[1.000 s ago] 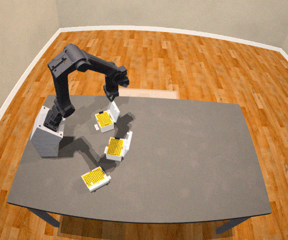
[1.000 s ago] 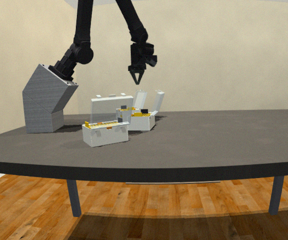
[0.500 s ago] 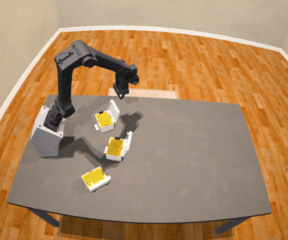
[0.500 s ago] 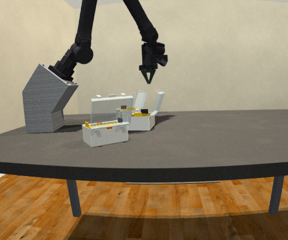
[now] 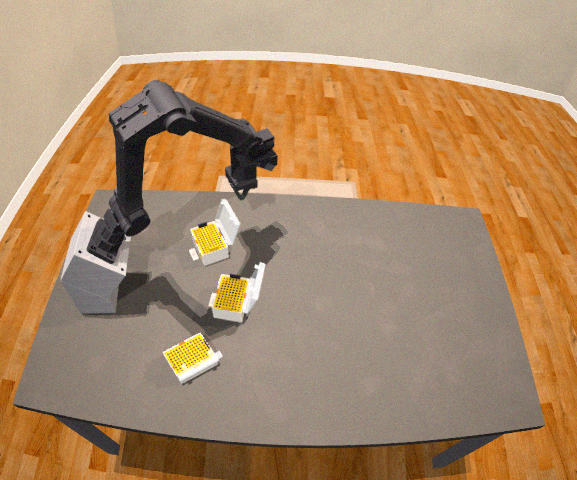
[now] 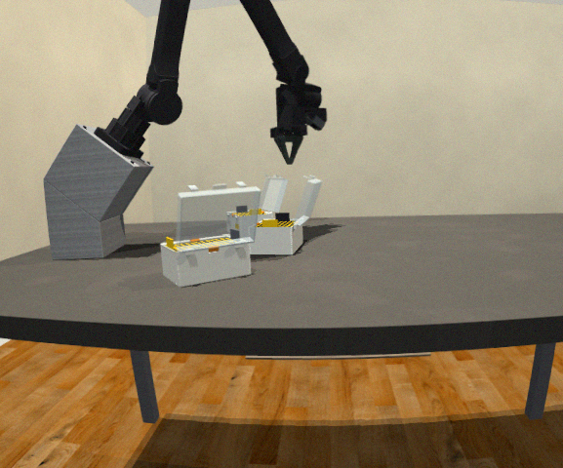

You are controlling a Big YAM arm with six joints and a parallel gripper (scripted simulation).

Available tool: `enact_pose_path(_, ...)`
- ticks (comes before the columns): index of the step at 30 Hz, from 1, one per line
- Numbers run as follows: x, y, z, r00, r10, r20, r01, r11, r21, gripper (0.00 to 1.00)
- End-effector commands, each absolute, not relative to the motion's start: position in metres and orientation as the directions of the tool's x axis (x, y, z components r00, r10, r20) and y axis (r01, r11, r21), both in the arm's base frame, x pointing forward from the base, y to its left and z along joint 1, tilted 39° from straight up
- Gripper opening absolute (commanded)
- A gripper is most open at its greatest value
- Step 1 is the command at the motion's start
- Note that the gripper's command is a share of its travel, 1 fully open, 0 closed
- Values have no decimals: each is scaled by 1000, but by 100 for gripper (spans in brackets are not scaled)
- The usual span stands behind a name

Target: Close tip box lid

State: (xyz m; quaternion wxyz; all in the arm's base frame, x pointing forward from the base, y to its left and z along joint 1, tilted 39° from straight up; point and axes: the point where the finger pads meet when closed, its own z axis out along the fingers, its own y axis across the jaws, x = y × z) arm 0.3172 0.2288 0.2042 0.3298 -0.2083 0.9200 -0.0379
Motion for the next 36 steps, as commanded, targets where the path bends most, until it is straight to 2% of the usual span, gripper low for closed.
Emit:
enact_pose_path(1, 321, 237, 209, -686, -423, -592, -373, 903, -213, 0)
enact_pose_path(36, 323, 236, 207, -686, -418, -595, -369, 905, -211, 0)
